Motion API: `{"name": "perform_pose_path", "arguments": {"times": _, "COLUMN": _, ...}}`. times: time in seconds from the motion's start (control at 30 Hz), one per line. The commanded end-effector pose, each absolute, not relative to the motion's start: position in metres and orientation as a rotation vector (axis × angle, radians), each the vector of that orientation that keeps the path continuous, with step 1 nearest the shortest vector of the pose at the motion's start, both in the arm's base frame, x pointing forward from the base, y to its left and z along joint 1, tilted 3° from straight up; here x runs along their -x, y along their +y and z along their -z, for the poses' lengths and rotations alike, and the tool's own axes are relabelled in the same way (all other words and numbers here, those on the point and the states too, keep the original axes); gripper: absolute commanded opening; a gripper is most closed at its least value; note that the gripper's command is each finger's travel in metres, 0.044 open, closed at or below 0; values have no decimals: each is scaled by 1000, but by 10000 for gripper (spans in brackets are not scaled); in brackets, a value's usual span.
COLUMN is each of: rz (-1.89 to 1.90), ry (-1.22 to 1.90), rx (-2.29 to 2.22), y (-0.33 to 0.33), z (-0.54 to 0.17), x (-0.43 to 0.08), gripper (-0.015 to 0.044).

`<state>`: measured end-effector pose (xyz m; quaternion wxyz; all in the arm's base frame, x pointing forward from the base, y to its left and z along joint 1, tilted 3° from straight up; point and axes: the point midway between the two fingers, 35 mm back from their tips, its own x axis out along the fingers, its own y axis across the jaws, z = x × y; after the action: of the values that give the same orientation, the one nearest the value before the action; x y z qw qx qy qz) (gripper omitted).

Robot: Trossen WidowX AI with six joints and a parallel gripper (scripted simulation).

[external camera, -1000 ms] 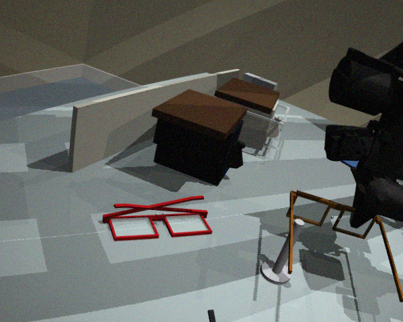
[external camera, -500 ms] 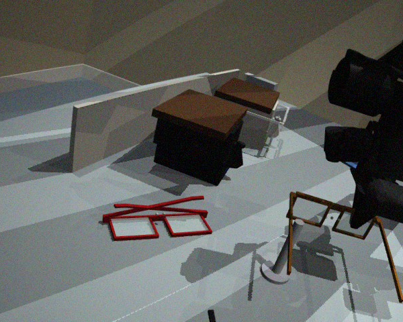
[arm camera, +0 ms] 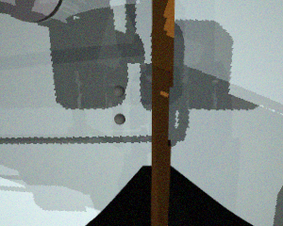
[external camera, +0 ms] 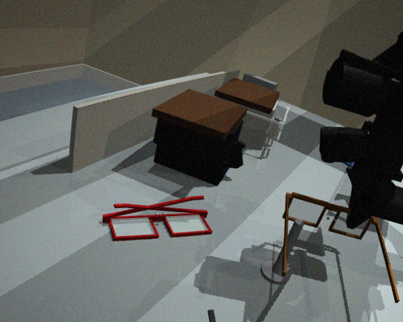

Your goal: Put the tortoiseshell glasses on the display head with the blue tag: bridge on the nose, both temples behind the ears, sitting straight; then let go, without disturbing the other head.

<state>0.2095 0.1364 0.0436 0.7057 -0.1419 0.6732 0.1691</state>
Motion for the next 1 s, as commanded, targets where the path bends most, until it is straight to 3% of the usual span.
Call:
{"name": "perform_pose_path", "arguments": {"times": 0.0, "rz": -380, "ry": 1488, "rx": 315, "y": 139, "z": -48, "x": -214, "gripper": 0}}
{"name": "perform_pose_path", "arguments": {"times": 0.4, "rz": -380, "ry": 1487, "rx": 315, "y": 137, "z": -105, "x": -213, "gripper": 0}}
{"name": "perform_pose_path", "arguments": {"times": 0.97, "rz": -130, "ry": 1443, "rx": 163, "y": 145, "z": -112, "x": -205, "gripper": 0}}
